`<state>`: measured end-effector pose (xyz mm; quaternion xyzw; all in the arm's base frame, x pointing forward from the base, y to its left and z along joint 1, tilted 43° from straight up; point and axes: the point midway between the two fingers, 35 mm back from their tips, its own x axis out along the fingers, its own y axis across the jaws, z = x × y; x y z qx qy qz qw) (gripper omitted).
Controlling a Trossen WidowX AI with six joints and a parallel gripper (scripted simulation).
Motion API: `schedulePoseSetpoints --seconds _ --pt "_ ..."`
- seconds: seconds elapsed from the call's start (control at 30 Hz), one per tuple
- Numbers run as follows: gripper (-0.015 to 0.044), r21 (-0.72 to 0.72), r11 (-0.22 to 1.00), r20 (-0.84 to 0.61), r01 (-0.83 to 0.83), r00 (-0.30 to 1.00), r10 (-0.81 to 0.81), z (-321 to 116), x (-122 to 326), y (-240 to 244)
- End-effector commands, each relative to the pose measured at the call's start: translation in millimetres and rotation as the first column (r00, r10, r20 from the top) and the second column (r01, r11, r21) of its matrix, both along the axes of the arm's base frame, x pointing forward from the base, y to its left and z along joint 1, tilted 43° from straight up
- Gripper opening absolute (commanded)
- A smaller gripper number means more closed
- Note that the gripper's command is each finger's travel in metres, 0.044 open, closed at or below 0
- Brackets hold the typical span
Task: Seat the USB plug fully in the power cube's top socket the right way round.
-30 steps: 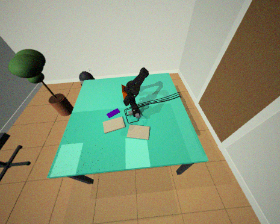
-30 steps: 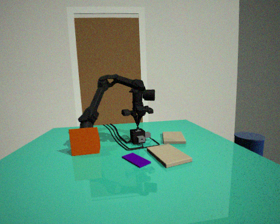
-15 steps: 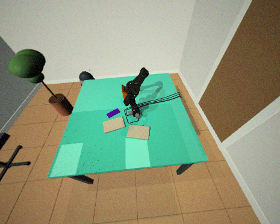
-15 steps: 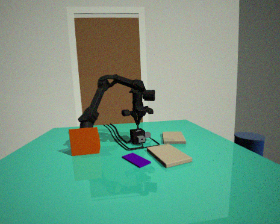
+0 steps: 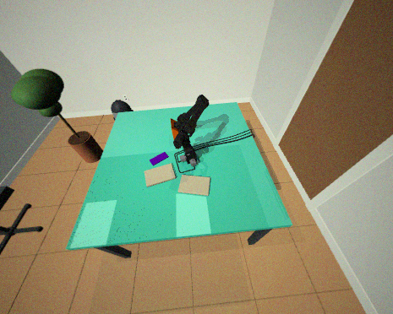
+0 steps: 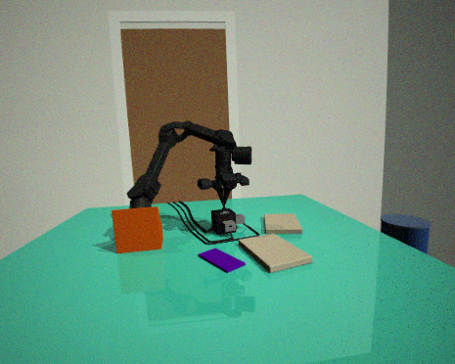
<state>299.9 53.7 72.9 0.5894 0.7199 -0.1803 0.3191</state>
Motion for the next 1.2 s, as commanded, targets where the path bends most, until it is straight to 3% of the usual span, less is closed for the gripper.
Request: schedulePoseSetpoints --seconds 0.0,1.17 --pt "0.0000 0.003 1.000 -0.002 0.005 1.000 -0.005 -0.2 0.3 0.7" --pt "0.0000 0.003 1.000 -0.002 0.005 1.000 -0.005 -3.3 -0.1 3.5"
